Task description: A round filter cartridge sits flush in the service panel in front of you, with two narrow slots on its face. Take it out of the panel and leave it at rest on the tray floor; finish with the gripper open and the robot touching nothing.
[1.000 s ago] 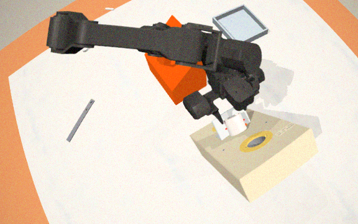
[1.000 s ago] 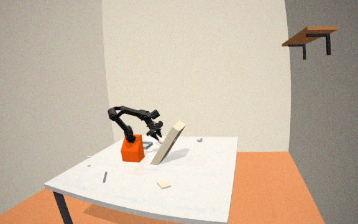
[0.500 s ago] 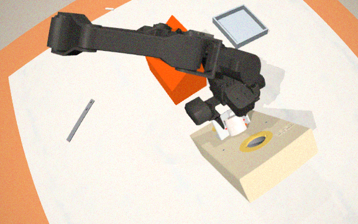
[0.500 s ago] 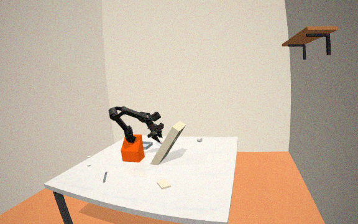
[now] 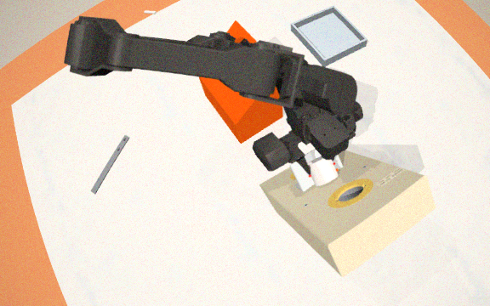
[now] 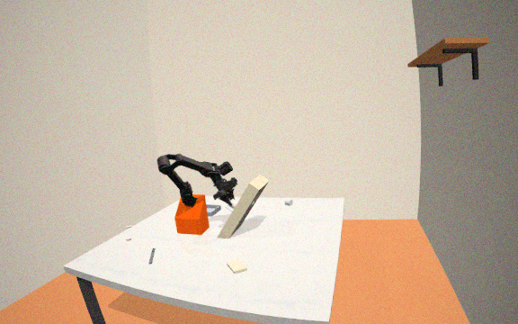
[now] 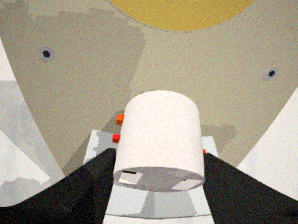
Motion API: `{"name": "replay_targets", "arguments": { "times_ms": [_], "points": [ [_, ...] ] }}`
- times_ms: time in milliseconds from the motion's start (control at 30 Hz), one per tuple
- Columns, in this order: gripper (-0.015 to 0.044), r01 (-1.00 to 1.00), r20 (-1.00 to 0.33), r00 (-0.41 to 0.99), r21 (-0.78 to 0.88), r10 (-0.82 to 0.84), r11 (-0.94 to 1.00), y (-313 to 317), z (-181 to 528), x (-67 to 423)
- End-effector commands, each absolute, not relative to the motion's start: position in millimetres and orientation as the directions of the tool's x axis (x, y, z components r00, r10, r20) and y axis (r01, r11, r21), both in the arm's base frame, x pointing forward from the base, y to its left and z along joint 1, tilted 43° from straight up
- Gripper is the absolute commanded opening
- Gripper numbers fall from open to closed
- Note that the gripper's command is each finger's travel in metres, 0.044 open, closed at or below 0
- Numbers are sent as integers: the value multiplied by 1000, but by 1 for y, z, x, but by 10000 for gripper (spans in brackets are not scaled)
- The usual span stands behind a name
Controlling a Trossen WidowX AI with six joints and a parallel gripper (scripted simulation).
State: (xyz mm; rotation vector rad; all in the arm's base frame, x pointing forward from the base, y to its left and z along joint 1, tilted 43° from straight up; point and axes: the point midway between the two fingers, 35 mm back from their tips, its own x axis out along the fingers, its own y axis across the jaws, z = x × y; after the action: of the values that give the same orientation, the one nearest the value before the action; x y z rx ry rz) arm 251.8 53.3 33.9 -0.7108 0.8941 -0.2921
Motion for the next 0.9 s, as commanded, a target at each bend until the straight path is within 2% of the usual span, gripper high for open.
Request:
{"name": "replay_targets", "arguments": {
  "times_ms": [0, 167, 433, 867],
  "points": [
    [132, -52, -610, 606, -671, -511, 740, 54, 34, 252],
    [1, -52, -609, 606, -672, -511, 739, 59, 39, 256],
    [0, -55, -610, 606, -672, -510, 739, 71, 51, 262],
    [0, -63, -622, 598, -665, -505, 744, 106, 84, 230]
  ]
}}
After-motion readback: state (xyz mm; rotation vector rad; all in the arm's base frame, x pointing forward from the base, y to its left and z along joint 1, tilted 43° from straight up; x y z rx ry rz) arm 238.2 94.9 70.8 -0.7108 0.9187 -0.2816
